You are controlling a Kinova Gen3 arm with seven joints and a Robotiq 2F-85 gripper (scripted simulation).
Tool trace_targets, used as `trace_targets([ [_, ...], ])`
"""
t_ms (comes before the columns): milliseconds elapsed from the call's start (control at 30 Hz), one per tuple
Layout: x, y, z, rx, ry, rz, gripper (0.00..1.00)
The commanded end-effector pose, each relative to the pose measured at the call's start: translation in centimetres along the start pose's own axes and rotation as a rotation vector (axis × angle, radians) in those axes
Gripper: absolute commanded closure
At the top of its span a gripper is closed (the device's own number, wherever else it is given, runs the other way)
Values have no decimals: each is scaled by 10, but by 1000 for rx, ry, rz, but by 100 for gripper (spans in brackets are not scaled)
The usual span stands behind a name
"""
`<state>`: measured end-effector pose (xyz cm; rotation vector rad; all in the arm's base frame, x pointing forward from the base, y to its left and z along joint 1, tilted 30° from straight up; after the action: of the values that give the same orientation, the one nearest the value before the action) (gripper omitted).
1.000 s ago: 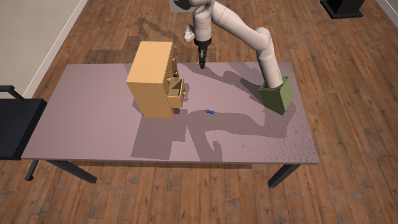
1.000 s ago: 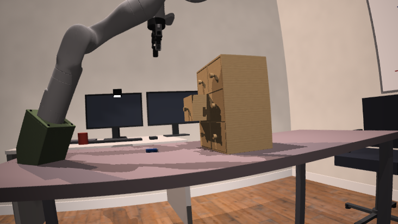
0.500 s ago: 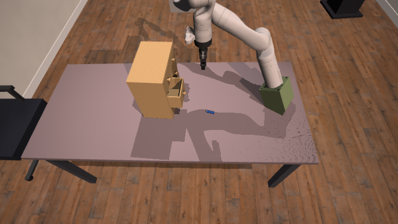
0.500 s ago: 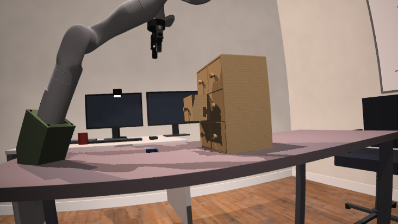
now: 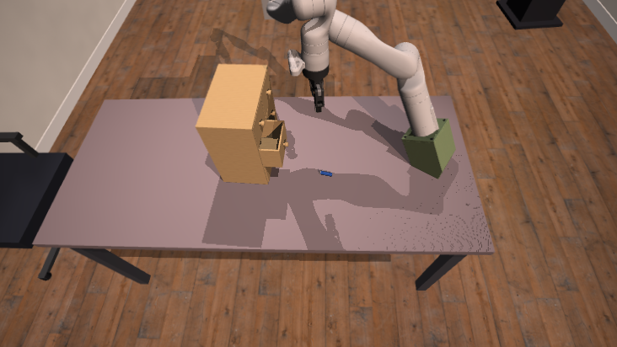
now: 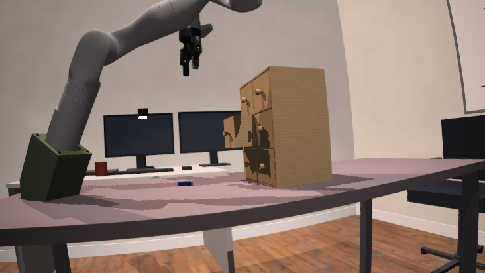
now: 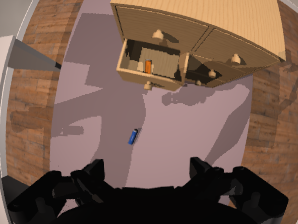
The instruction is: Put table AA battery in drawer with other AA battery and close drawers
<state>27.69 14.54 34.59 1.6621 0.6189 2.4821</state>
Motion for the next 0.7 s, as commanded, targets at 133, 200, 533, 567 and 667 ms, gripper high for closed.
trace_targets([
  [133,-14,-3,-2,122,-3,3,0],
  [200,-18,-4,-2,166,-3,3,0],
  [533,-39,-7,-3,365,-3,4,0],
  [567,-42,-7,-4,392,-3,4,0],
  [667,-50,-9,-4,476,-3,4,0],
])
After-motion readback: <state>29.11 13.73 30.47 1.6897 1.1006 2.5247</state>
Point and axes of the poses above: the point where the finger pads meet when closed, its own x axis back along the fingers, its own y axis across the jaws, z = x × y, the point moved 1 cm from there along x, back along the fingers, and after that the axes turned 5 degrees about x, right-handed, at the moved point
